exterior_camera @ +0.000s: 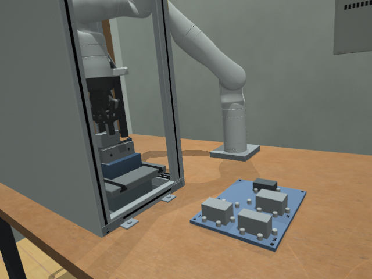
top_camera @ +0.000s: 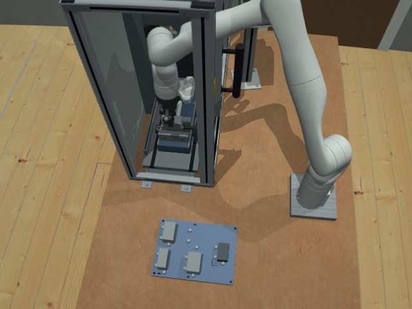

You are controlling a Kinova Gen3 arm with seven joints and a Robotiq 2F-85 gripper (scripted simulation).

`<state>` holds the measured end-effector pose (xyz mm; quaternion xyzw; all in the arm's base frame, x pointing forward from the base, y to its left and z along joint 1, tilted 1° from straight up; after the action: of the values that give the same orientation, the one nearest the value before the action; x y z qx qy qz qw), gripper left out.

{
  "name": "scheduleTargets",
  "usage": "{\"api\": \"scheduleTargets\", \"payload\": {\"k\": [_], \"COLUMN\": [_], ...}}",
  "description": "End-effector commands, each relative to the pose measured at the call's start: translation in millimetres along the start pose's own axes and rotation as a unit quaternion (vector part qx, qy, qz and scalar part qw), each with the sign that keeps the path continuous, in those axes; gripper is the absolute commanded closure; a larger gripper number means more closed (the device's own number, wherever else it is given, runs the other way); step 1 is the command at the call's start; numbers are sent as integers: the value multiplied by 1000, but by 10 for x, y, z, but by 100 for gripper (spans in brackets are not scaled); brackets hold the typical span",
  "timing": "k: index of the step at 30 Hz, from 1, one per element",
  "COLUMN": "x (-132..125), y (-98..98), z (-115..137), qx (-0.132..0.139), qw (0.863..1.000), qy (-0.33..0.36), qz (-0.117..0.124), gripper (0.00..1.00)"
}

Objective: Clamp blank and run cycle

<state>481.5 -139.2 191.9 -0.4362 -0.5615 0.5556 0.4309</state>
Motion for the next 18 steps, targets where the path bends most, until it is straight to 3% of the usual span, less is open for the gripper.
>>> {"api": "scheduleTargets", "payload": {"k": [1,18], "x": [-1,-1], "y": [-8,32], "z": [-3,-3], "qx": [-1,-1], "qw": [1000,1000], "qy": [0,0], "qz": [1,1], "gripper": [90,90]}}
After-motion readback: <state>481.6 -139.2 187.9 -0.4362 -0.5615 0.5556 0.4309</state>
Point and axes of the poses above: the point where the finger pads meet when closed, its own y axis out along the fingers, its own x axis across the jaws, z = x × y, the point moved 1 cm from there along -y, back along the fingers, and after that the axes turned 13 degrees about -y, right-handed, at the moved point
